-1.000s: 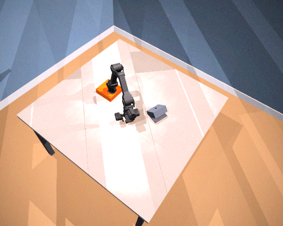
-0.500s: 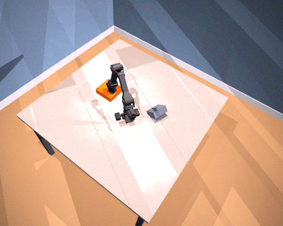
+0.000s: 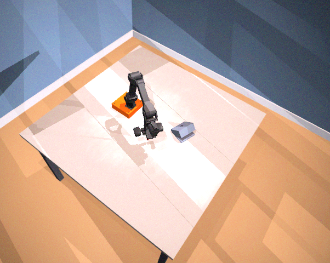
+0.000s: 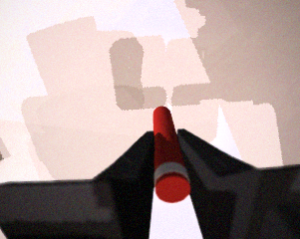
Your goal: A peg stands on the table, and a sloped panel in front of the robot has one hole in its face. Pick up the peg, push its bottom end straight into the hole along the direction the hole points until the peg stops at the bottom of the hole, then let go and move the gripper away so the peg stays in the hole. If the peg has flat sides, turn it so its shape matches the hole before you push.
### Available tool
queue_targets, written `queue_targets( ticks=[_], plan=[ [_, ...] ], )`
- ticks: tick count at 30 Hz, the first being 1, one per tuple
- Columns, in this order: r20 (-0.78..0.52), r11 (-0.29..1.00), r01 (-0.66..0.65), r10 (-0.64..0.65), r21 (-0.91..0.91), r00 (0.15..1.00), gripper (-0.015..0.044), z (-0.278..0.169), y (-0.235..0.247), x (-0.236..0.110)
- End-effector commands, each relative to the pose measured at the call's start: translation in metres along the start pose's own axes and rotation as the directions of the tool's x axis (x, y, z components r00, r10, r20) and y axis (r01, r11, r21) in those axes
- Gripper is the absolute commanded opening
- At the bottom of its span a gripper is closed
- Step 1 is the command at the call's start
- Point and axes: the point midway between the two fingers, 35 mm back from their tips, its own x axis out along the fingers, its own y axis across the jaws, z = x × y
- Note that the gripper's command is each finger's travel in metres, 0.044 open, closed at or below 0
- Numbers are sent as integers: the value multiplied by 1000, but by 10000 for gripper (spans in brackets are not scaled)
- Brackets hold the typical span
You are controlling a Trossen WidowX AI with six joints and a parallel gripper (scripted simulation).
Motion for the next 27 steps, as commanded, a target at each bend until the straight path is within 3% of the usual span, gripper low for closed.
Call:
queue_targets(
  ticks=[1,7,27],
  plan=[
    [1,1000,-4,4,-4,1000,0,1,0,-13],
    [-1,1000,-5,5,-4,1000,0,0,-1,-33],
    [49,989,35,-28,-144,998,0,-4,21,-33]
  ],
)
